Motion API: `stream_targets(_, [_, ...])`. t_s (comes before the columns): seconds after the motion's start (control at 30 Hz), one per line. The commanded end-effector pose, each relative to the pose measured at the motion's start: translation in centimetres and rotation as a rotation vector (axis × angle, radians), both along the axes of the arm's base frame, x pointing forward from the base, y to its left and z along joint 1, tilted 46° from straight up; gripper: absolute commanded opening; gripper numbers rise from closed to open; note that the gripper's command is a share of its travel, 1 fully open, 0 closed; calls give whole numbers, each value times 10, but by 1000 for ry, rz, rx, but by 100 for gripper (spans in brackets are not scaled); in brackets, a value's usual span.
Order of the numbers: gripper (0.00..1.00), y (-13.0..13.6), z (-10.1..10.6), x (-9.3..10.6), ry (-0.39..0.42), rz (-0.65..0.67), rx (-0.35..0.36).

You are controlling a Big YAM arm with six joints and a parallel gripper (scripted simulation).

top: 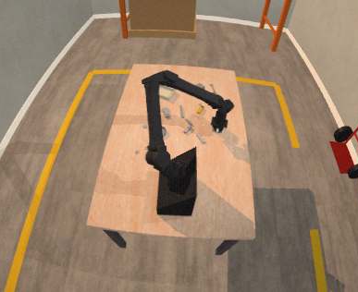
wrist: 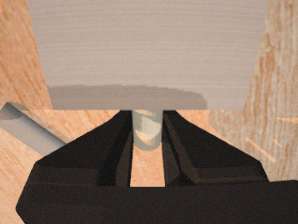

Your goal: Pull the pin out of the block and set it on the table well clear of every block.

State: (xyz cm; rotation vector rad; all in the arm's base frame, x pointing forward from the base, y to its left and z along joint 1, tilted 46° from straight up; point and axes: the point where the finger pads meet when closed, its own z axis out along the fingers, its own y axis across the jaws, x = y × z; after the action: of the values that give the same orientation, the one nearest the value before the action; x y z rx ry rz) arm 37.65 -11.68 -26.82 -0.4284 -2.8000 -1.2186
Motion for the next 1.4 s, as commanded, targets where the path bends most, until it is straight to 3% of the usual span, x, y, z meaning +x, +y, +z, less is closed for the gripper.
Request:
stream_targets(0.0, [0, 8, -2, -1, 8, 10, 1])
stream_targets(1.37, [0, 11, -1, -10, 17, 10, 2])
